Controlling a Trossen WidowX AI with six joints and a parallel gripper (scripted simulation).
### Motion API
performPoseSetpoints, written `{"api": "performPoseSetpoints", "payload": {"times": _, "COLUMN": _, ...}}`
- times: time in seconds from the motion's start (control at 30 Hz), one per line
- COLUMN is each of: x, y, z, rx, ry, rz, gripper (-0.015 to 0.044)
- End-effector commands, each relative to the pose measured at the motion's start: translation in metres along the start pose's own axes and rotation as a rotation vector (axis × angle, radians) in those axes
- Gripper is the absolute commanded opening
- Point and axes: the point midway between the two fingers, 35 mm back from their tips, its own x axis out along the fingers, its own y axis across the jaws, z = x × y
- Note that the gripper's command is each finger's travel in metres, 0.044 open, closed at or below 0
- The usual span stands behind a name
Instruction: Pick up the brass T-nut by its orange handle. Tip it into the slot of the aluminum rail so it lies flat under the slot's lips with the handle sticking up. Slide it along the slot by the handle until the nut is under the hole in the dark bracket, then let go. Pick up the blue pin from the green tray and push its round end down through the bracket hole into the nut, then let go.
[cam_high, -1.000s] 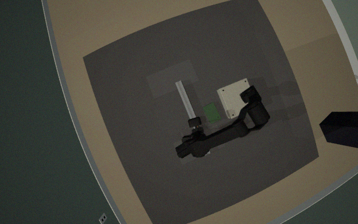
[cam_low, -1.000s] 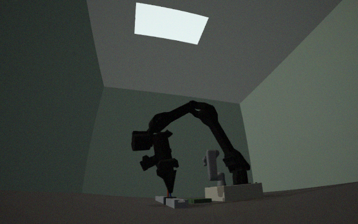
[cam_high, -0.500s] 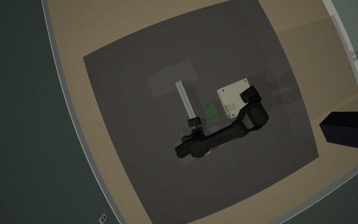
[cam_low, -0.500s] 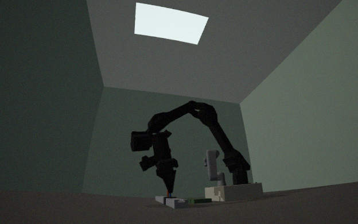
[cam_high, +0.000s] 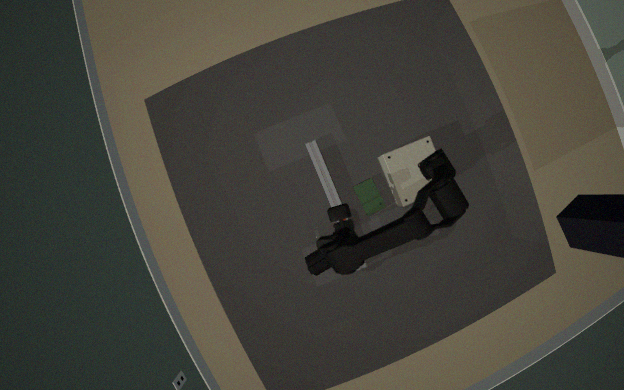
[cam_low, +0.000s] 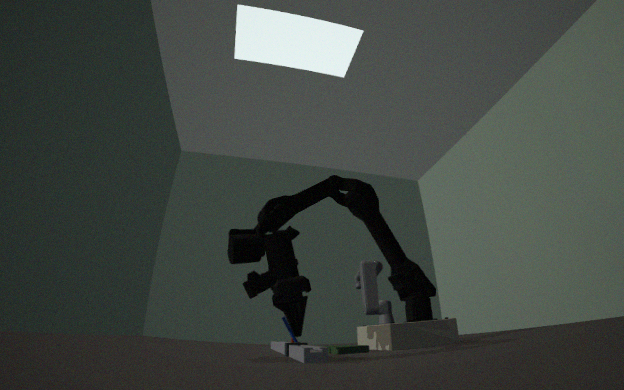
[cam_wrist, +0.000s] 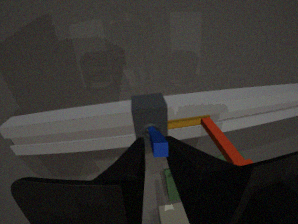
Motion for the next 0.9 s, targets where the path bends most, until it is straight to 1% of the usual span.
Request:
{"api": "performPoseSetpoints", "payload": {"times": 0.0, "x": -0.003, "y": 0.000, "z": -0.001, "rx": 0.000, "ry": 0.000, "rz": 0.000, "gripper": 0.0090}}
{"api": "performPoseSetpoints", "payload": {"times": 0.13, "x": -0.018, "y": -0.001, "z": -0.006, "rx": 0.000, "ry": 0.000, "rz": 0.000, "gripper": 0.0090}}
{"api": "performPoseSetpoints", "payload": {"times": 0.3, "x": -0.020, "y": -0.002, "z": -0.009, "rx": 0.000, "ry": 0.001, "rz": 0.000, "gripper": 0.0090}}
{"api": "performPoseSetpoints", "payload": {"times": 0.4, "x": -0.016, "y": -0.002, "z": -0.008, "rx": 0.001, "ry": 0.006, "rz": -0.002, "gripper": 0.0160}}
{"api": "performPoseSetpoints", "payload": {"times": 0.73, "x": -0.017, "y": -0.002, "z": -0.008, "rx": 0.001, "ry": 0.006, "rz": -0.002, "gripper": 0.0160}}
{"api": "performPoseSetpoints", "payload": {"times": 0.87, "x": -0.034, "y": -0.002, "z": -0.011, "rx": 0.000, "ry": 0.005, "rz": -0.002, "gripper": 0.0160}}
